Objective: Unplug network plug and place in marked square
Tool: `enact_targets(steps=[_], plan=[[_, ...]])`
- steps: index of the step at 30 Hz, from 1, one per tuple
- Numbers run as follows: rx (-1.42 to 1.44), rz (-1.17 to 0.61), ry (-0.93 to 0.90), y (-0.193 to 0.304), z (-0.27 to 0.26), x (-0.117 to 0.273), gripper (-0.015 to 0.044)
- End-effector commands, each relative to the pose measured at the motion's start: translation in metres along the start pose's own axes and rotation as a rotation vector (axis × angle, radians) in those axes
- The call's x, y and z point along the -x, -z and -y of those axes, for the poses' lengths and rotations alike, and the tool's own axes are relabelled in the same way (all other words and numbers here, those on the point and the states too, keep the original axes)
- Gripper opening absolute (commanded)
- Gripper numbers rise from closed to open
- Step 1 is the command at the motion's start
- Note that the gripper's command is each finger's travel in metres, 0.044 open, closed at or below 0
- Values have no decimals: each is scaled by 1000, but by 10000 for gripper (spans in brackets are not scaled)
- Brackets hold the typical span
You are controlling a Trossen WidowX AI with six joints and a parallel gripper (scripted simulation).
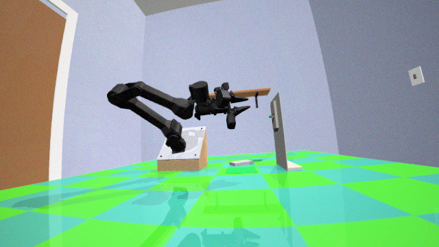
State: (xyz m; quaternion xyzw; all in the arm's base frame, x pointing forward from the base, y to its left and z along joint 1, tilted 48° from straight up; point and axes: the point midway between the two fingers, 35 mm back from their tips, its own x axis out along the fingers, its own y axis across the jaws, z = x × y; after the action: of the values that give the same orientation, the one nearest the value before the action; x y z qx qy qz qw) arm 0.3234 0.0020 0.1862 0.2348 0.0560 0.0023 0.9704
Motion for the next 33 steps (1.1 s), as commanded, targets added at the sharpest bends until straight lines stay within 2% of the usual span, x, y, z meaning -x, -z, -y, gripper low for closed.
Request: enact_targets(steps=[1, 8, 14, 33], plan=[[-100, -35, 13, 25, 13, 3, 156], [-263, -86, 47, 62, 33, 15, 156], [-278, -91, 50, 65, 35, 16, 156], [-278, -88, 49, 56, 40, -38, 156]])
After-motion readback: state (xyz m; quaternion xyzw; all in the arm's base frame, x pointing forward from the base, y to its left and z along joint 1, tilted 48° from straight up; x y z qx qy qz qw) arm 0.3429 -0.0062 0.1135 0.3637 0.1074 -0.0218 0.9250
